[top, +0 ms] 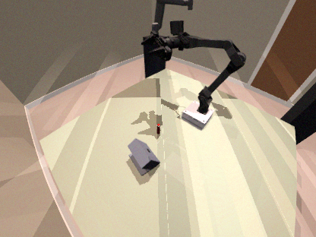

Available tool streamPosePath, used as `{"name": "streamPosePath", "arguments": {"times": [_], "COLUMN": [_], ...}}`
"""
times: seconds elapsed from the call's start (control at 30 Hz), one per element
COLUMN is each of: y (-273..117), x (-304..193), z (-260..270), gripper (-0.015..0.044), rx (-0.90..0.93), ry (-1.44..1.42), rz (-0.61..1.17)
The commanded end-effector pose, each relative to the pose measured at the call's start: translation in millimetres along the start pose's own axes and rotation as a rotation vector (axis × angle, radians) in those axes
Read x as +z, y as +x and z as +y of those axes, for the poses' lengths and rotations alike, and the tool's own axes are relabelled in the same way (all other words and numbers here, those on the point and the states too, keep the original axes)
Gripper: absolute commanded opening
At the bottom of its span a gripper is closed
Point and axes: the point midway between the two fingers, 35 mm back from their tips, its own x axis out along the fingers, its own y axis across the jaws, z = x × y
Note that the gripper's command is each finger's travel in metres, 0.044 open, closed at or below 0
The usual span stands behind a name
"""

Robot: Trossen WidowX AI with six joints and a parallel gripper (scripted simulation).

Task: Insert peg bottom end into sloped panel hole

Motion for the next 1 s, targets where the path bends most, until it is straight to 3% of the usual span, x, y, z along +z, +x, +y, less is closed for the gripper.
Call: {"name": "streamPosePath", "arguments": {"times": [0.0, 0.97], "y": [0, 63], "x": [0, 48], "z": [0, -39], "gripper": [0.0426, 0.044], "rx": [0.0, -0.174], "ry": [-0.003, -0.501], "rz": [-0.001, -0.16]}}
